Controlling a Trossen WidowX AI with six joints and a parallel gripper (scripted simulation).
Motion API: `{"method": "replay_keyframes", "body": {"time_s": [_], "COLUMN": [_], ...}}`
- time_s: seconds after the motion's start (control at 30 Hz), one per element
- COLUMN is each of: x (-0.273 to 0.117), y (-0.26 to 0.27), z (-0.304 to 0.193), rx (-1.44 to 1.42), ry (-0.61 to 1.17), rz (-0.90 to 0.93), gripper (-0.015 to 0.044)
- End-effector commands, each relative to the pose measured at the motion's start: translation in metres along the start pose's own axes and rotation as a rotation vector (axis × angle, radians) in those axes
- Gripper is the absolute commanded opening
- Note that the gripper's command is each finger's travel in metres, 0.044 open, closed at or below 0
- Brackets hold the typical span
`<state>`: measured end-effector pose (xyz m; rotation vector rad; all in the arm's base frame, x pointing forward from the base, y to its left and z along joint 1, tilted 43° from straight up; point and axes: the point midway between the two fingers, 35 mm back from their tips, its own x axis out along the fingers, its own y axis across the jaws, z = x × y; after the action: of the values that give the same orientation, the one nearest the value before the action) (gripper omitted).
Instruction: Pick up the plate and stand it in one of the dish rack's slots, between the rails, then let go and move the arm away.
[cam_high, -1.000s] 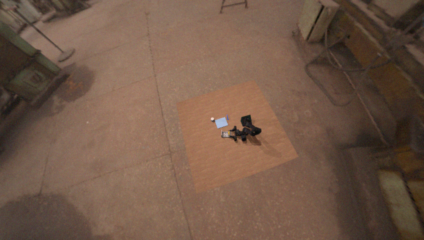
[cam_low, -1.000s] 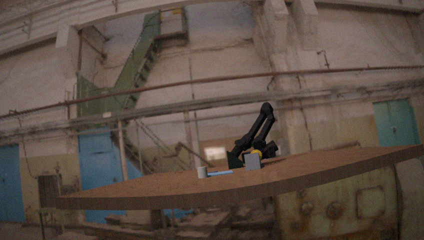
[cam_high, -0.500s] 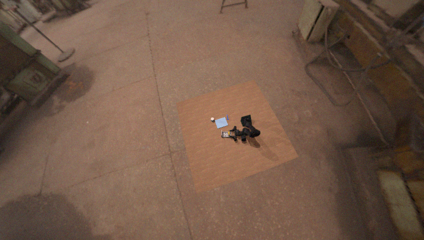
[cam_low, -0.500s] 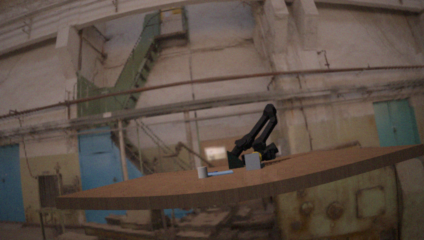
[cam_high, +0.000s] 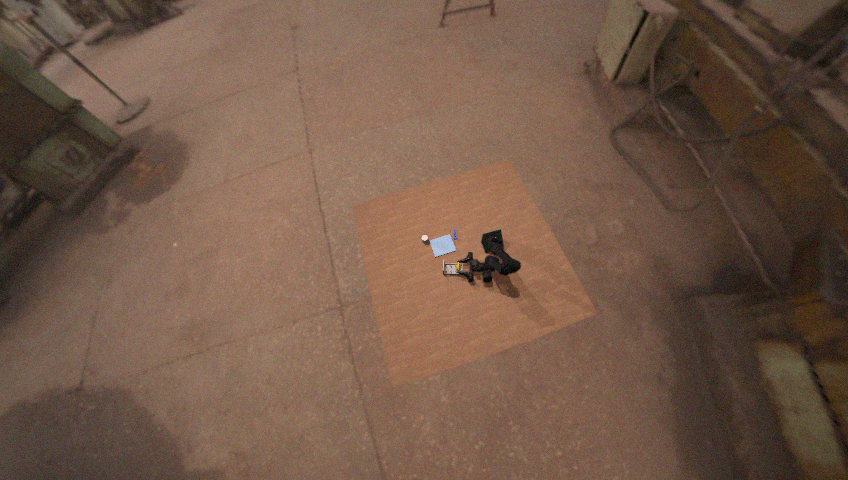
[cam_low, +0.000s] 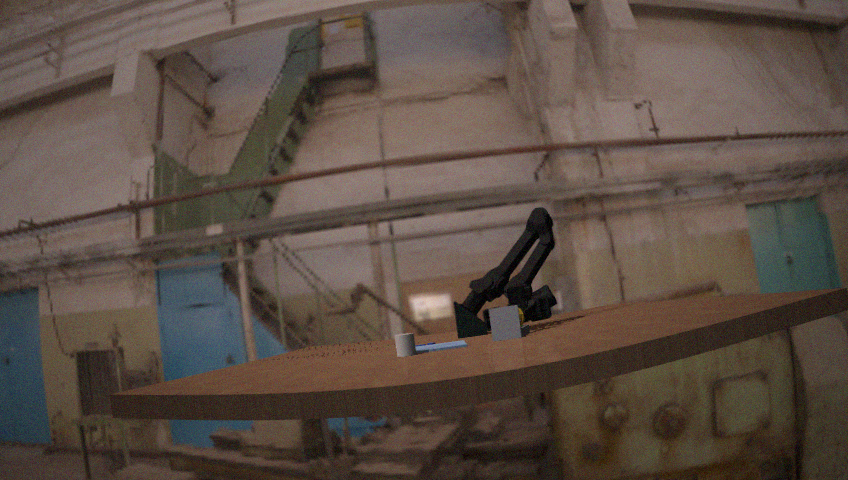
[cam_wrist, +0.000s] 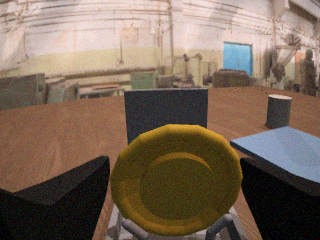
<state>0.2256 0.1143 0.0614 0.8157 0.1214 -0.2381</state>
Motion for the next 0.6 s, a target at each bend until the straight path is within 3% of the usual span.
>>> {"method": "replay_keyframes", "body": {"time_s": [0.0, 0.2, 0.57], "x": [0.000, 0.001, 0.013], "y": [0.000, 0.001, 0.017], "z": [0.000, 0.003, 0.058], "rx": [-0.001, -0.002, -0.023], "ry": [0.000, 0.001, 0.012], "rz": [0.000, -0.003, -0.023], "gripper": [0.0400, 0.0400, 0.0400]}}
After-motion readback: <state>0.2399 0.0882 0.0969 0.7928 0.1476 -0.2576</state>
